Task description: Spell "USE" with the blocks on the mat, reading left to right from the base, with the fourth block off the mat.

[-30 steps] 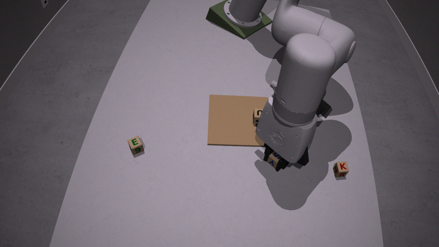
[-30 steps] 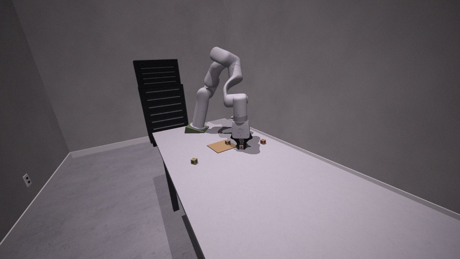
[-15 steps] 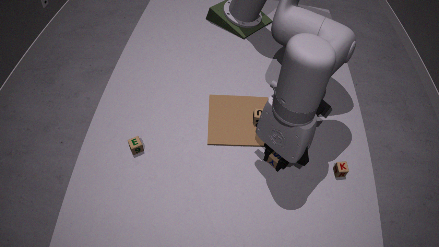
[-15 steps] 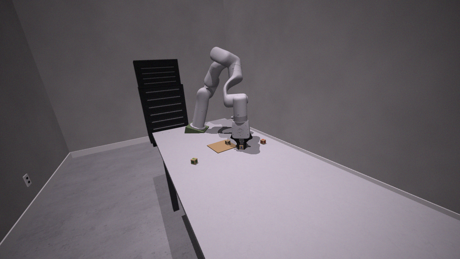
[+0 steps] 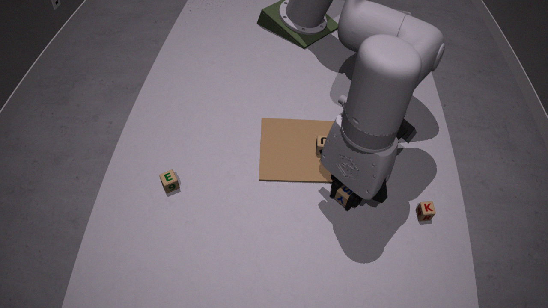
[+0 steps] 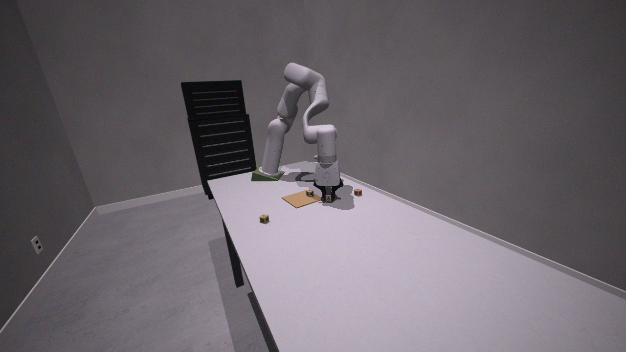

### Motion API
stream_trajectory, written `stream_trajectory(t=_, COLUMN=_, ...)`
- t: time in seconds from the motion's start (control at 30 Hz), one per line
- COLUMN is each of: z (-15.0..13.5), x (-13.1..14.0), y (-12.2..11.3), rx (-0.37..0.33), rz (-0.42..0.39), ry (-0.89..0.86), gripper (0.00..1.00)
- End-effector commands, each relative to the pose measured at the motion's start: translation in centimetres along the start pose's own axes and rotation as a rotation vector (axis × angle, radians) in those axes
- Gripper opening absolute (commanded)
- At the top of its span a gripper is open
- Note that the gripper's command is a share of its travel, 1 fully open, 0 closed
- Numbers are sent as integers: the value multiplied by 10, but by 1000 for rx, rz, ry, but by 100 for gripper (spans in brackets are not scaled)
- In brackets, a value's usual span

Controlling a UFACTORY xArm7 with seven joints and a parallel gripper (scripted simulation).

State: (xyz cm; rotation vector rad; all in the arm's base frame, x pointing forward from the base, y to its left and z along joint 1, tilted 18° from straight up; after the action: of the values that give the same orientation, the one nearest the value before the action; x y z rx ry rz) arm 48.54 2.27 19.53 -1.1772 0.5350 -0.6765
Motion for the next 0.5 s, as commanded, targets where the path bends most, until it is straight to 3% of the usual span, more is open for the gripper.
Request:
stream_trajectory(t=0.0, z=1, x=1, y=-30, rx=3, rz=-4, ry=1, gripper=21)
stream_trajectory(t=0.13, z=1, x=1, y=-59, rx=3, rz=-4, ry=1, gripper=21)
stream_trajectory(t=0.47, z=1, x=1, y=-91, rx=3, rz=-4, ry=1, gripper=21)
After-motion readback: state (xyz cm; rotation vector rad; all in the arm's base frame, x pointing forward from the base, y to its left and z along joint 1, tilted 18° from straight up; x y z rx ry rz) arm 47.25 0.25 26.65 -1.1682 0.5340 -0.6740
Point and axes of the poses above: the point where the finger pads meet when closed, its own y axis out along the fingers, its own z axis across the jaws, x = y × z, the point moved 8 cm from there along -y, back along the fingers, and after that the axes turned 2 degrees about y, right-handed, at the moved point
